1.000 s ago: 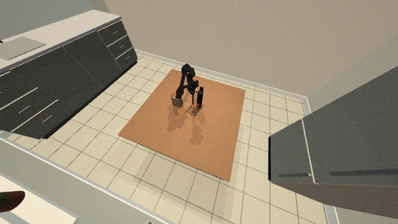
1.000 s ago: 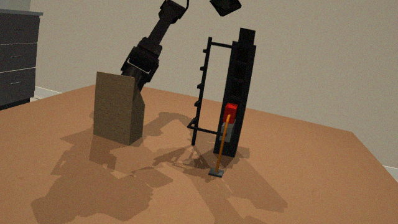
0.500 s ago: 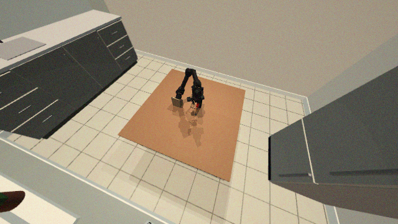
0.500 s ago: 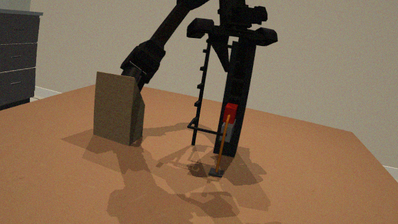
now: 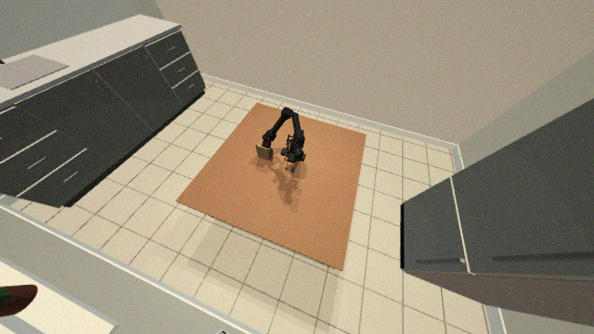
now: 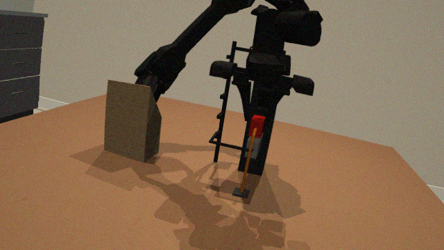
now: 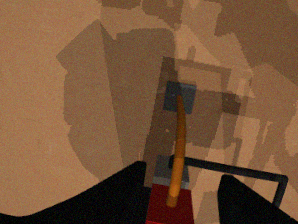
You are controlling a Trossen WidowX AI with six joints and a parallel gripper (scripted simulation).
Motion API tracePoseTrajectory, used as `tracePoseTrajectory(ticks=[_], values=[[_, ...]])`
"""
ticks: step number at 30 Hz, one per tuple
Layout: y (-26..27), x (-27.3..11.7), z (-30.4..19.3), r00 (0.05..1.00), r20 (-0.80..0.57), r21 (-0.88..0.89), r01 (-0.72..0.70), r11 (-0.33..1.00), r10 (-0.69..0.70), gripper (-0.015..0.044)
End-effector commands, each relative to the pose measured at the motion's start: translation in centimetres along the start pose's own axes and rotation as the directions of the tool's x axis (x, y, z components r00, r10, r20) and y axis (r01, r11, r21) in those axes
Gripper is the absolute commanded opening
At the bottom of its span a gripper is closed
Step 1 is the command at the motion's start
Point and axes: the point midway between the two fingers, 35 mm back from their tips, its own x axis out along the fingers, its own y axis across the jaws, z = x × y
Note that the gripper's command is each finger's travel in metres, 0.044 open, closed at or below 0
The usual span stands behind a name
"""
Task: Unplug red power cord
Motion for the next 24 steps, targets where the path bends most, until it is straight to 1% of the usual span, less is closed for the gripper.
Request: tracePoseTrajectory(ticks=[1, 24], values=[[0.0, 0.2, -0.1, 1.0, -0.009, 0.017, 0.004, 1.0, -0.004, 0.016], [0.1, 0.2, -3.7, 1.0, -0.01, 0.017, 0.005, 1.0, -0.004, 0.016]])
